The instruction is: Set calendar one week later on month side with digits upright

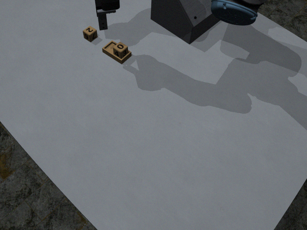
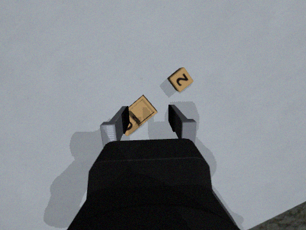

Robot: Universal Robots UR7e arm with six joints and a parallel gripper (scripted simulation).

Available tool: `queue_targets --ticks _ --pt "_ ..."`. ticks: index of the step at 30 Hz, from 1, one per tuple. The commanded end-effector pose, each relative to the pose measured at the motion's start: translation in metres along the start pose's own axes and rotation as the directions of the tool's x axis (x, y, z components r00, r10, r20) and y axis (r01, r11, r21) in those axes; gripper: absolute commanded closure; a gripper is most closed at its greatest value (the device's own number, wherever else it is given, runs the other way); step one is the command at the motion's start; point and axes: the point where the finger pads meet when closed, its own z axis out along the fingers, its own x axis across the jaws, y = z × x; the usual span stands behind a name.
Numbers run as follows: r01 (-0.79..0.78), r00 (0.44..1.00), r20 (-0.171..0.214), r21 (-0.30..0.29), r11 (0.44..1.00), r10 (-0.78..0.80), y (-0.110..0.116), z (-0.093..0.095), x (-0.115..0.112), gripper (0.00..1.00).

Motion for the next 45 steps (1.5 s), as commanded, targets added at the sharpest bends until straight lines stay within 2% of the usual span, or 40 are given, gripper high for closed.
queue_targets --ticks 1,8,11,14,17,22,25,27,35,39,45 --pt "-0.168 0.986 -0.001 0.005 0.986 0.168 -0.01 0.0 0.012 0.0" --pt "-0.333 0.943 0.0 0.005 0.943 0.333 -0.018 0.002 0.024 0.0" --pt "-0.339 0.941 0.0 0.005 0.941 0.339 -0.018 0.002 0.024 0.0" --pt "-0.448 0.894 0.001 0.005 0.894 0.448 -0.023 0.004 0.032 0.0" --pt "-0.487 0.873 0.001 0.005 0.873 0.487 -0.025 0.005 0.035 0.0" --pt "-0.6 0.8 0.002 0.005 0.8 0.6 -0.03 0.007 0.044 0.0" --pt "-0.653 0.758 0.002 0.004 0.758 0.653 -0.033 0.009 0.048 0.0" --pt "-0.653 0.758 0.002 0.004 0.758 0.653 -0.033 0.009 0.048 0.0" --pt "-0.765 0.643 0.003 0.004 0.643 0.765 -0.038 0.012 0.059 0.0" --pt "-0.786 0.618 0.003 0.004 0.618 0.786 -0.039 0.013 0.061 0.0" --pt "-0.792 0.61 0.002 0.003 0.61 0.792 -0.038 0.014 0.061 0.0"
